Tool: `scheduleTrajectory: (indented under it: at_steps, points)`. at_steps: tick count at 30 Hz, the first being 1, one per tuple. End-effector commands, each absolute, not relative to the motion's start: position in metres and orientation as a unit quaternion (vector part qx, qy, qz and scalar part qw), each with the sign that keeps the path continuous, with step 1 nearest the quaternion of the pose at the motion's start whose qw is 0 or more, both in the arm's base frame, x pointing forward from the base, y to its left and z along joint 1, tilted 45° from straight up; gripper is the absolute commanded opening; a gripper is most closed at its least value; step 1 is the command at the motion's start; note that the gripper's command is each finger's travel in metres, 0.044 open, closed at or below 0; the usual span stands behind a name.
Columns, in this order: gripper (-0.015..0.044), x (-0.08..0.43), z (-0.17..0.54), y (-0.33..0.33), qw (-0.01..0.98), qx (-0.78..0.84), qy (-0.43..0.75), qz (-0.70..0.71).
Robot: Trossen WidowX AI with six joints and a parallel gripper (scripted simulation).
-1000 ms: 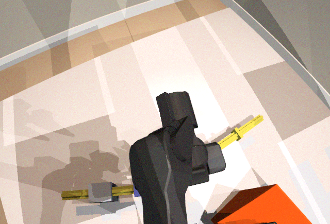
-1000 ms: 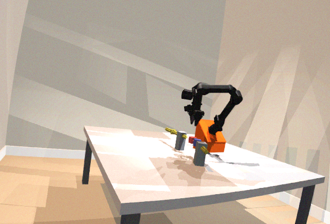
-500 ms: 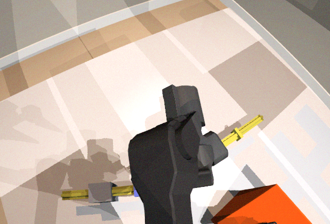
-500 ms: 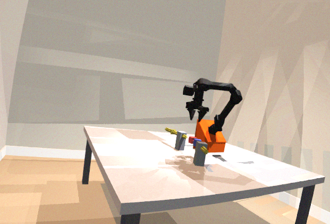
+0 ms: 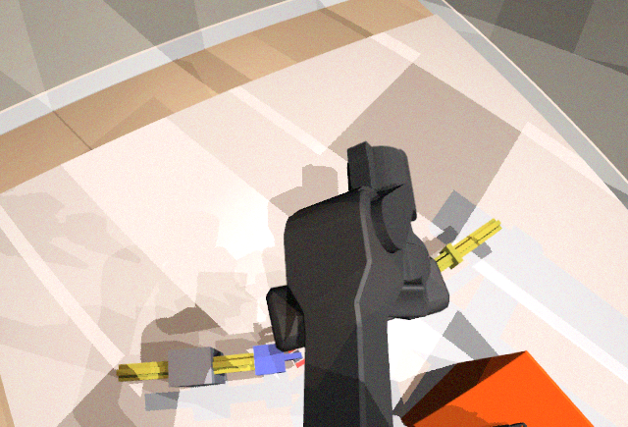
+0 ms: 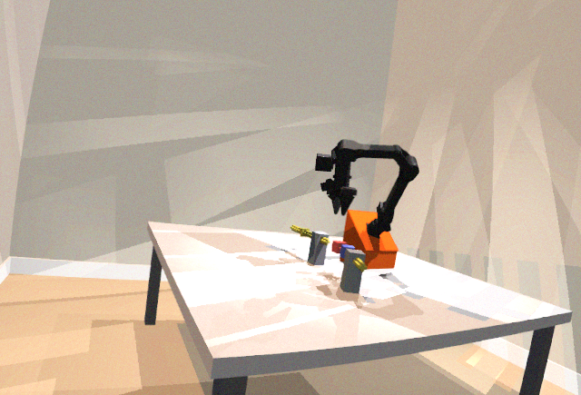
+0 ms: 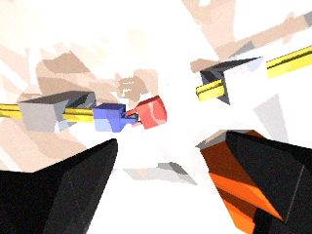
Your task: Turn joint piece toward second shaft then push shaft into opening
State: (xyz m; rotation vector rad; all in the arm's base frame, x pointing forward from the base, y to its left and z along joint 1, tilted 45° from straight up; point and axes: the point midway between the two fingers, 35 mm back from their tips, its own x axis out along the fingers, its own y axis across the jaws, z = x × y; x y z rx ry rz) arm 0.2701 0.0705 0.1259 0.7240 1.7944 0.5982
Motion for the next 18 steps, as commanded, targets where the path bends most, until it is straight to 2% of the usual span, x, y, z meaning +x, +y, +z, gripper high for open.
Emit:
scheduleTrajectory:
  at_steps: [1,18]
  points:
    - [0.0440,0.268,0.116,0.070,0.494,0.344,0.768,0.218]
    - [0.0440,0.269,0.078,0.061,0.319,0.503,0.801,0.059]
